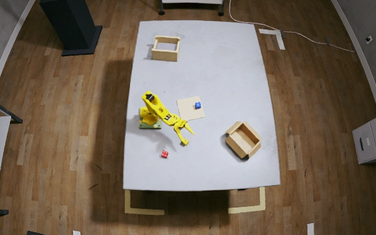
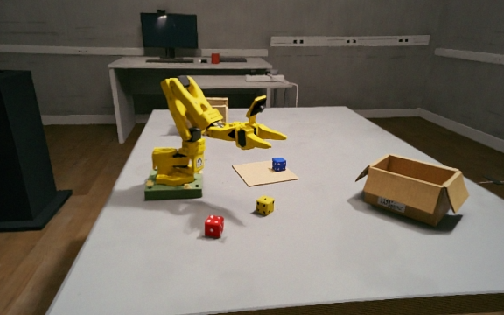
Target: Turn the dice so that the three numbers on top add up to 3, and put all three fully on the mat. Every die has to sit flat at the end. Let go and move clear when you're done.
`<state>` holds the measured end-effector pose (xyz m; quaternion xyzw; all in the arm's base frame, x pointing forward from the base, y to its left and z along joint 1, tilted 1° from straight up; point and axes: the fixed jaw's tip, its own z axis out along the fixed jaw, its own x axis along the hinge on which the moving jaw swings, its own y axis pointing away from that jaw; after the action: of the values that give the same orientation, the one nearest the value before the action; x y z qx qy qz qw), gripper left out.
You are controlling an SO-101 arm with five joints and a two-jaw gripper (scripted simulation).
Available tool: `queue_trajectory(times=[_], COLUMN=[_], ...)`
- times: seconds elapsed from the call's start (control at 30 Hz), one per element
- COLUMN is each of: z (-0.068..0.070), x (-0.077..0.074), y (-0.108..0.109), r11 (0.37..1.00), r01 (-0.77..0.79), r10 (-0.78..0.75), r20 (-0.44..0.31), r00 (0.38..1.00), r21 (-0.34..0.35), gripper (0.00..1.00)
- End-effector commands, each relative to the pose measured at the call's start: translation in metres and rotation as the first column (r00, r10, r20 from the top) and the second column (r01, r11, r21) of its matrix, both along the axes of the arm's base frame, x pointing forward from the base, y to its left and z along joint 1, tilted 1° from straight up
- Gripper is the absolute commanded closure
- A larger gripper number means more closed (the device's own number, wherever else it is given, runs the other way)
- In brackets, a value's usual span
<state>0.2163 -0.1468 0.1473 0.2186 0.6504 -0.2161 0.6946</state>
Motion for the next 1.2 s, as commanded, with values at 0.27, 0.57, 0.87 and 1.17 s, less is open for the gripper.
queue_trajectory(times=[0.27, 0.57, 0.87, 1.17], z=[0.011, 0.009, 0.005, -0.003], x=[-0.004, 0.001, 0.01, 0.024], y=[0.001, -0.002, -0.007, -0.015], r11=[1.0, 1.0, 0.998, 0.982], r01=[0.006, 0.004, 0.002, 0.015], r10=[-0.005, -0.004, 0.001, 0.023], r20=[0.043, 0.015, -0.052, -0.198], r00=[0.999, 1.0, 0.999, 0.98], r21=[-0.019, 0.005, 0.064, 0.19], gripper=[0.65, 0.65, 0.65, 0.65])
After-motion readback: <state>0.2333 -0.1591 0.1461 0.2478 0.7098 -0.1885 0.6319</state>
